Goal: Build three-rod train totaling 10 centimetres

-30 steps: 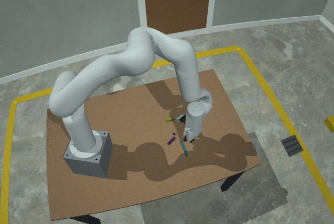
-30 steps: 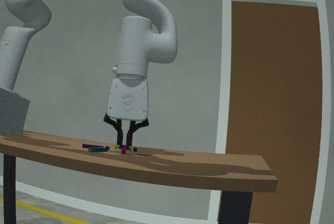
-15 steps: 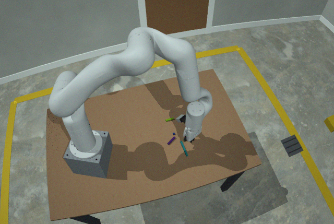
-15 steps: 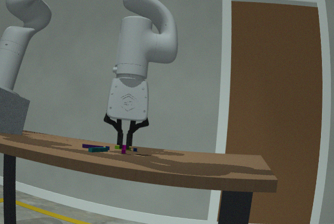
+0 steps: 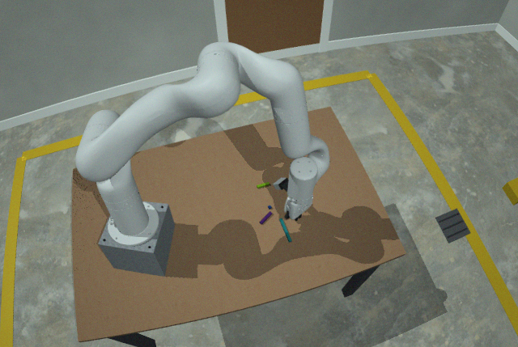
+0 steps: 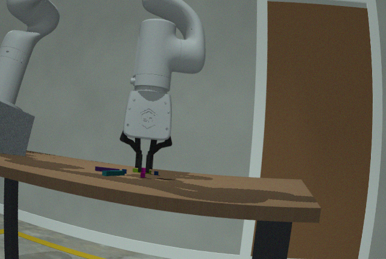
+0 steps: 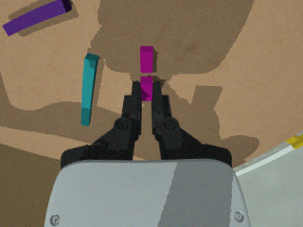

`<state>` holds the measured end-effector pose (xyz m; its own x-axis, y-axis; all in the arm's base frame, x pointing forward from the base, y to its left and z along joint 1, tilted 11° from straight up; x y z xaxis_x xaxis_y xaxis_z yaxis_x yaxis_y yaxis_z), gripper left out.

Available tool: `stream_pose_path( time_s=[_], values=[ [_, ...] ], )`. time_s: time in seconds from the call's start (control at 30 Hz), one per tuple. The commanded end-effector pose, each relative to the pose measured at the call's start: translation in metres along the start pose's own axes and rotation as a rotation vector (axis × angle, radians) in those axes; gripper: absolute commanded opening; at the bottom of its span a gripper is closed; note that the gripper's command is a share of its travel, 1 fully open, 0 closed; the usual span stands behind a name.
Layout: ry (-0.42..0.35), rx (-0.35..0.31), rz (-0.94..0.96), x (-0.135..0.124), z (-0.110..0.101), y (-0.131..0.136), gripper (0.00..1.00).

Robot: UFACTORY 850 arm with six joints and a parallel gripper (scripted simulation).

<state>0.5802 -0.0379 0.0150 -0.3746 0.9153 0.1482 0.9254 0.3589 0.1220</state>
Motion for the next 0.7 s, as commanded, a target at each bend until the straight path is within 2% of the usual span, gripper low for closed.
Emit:
stream_pose_path(
  time_s=[0.0, 0.67],
  values=[
    [-0.001, -0.002, 0.0, -0.0004, 0.0013, 0.0007, 0.04],
    [-0.001, -0.002, 0.0, -0.0004, 0.0107, 0.0007, 0.04]
  ],
)
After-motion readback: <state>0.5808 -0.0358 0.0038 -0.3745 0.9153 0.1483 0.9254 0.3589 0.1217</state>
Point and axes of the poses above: the point where the finger pads meet when closed, its own z axis out along the fingers, its own y axis across the jaws, x = y × z, the point moved 10 cm from there along -z, back along the fingers, and after that the axes turned 5 degrees about z, right-handed, at the moved point
